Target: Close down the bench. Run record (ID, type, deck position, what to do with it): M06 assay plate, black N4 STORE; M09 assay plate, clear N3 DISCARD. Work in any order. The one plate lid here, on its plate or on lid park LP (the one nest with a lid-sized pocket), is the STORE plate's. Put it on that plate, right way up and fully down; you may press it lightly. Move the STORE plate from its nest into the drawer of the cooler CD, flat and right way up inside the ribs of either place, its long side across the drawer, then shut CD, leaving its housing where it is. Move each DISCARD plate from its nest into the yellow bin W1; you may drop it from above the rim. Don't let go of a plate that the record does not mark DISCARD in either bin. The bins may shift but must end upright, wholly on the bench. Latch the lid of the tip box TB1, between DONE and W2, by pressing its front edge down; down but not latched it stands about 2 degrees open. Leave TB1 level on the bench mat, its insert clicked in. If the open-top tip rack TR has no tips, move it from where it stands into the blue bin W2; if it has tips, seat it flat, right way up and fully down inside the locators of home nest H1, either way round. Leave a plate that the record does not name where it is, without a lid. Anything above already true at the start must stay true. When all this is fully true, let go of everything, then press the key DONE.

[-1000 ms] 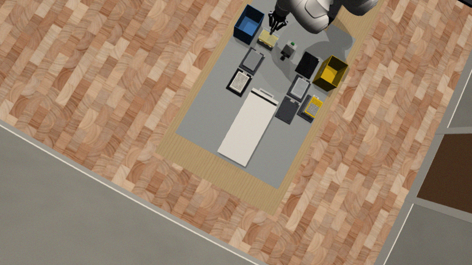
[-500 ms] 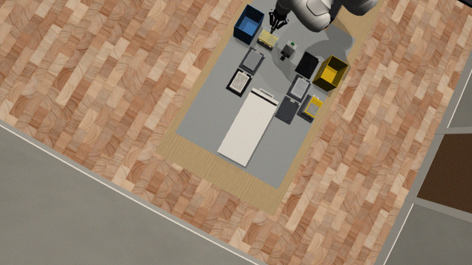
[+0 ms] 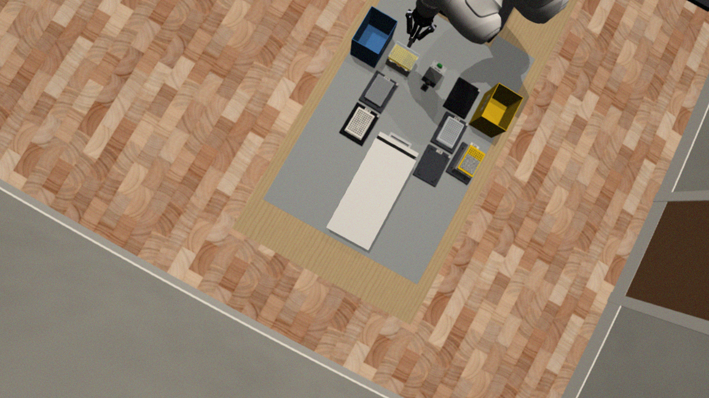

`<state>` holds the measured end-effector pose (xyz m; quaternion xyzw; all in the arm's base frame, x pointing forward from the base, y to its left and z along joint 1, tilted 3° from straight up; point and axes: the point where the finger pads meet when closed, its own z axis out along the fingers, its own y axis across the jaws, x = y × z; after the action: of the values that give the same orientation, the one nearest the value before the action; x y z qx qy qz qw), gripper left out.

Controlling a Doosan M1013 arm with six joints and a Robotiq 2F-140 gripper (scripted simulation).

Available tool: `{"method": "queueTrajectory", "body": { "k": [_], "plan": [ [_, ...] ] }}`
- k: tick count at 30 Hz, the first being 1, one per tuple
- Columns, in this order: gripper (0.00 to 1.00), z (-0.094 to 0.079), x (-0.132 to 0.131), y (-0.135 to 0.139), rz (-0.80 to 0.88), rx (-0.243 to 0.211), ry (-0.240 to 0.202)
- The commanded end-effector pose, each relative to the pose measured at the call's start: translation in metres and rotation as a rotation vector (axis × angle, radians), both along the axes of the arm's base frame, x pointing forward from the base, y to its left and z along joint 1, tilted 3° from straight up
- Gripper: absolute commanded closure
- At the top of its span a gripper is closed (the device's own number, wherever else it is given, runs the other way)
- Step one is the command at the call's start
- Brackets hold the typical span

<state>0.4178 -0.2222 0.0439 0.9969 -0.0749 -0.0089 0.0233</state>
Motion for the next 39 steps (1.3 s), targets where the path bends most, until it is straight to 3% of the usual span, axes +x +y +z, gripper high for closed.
{"method": "queueTrajectory", "body": {
  "k": [1, 20, 34, 35, 39],
  "plan": [
    [1.00, 0.007, 0.000, 0.000, 0.000, 0.000, 0.000],
    [1.00, 0.040, 0.001, 0.002, 0.000, 0.000, 0.000],
    [1.00, 0.040, 0.001, 0.002, 0.000, 0.000, 0.000],
    [0.13, 0.040, 0.005, 0.003, 0.022, 0.001, 0.001],
    [0.13, 0.037, 0.020, 0.008, 0.022, 0.001, 0.001]
  ]
}}
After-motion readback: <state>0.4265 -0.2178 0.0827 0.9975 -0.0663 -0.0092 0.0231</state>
